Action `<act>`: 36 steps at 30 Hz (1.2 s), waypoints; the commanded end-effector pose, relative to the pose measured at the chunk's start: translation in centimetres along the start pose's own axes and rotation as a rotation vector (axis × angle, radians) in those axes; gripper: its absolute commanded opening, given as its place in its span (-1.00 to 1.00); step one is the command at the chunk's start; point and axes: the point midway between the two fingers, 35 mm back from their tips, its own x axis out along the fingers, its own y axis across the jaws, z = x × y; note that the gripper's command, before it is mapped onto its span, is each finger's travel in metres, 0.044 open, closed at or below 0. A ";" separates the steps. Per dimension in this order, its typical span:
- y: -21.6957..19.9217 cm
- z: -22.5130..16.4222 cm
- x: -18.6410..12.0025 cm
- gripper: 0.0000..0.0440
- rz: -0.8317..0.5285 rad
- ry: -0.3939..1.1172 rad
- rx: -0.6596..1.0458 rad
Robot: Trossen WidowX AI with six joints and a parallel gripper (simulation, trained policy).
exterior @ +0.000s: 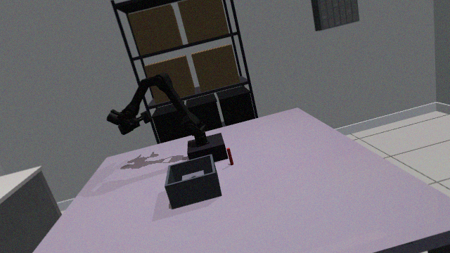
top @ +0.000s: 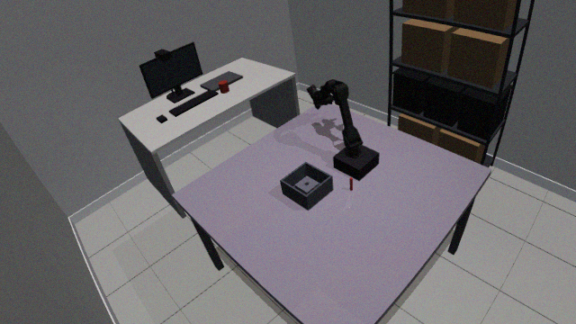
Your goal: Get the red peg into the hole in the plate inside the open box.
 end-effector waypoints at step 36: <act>0.1 -10.8 -38.3 1.00 0.994 -0.047 -0.715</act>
